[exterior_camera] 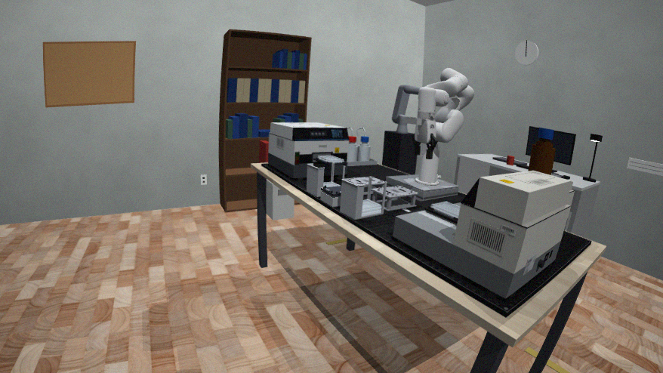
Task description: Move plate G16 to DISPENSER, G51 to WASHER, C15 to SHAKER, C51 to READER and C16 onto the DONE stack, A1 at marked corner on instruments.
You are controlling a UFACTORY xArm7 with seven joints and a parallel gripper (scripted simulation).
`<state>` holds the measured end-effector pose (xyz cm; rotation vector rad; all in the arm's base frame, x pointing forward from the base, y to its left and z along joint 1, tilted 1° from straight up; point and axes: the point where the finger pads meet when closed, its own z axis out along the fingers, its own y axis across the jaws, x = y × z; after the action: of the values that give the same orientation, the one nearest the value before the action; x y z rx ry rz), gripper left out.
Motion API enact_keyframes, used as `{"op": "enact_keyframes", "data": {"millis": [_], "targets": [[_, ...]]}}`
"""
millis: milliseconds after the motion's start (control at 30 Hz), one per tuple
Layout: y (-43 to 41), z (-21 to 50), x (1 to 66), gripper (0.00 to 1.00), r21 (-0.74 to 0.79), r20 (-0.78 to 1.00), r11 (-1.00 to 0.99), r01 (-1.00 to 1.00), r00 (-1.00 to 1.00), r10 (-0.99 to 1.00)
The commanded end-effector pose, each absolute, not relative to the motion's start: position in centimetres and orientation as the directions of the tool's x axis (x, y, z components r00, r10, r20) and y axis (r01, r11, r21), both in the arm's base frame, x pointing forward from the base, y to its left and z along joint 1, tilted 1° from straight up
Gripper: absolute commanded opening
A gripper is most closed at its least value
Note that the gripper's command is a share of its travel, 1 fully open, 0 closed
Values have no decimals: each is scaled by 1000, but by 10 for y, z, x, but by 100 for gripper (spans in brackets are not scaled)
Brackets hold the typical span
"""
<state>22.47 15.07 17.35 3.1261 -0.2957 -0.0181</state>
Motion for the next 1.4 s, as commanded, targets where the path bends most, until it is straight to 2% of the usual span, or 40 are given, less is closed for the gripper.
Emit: {"op": "enact_keyframes", "data": {"millis": [0, 300, 433, 533, 1067, 1233, 1367], "targets": [[163, 175, 222, 100, 6, -6, -977, -211, 977, -211], [186, 175, 212, 100, 5, -6, -977, -211, 977, -212], [198, 175, 207, 100, 6, -5, -931, -364, 931, -365], [201, 175, 205, 100, 7, -5, -917, -399, 917, -399], [238, 175, 187, 100, 6, -6, -917, -399, 917, -399], [244, 175, 172, 100, 7, -4, -821, -571, 821, -571], [250, 175, 160, 100, 7, -5, -821, -571, 821, -571]]}}
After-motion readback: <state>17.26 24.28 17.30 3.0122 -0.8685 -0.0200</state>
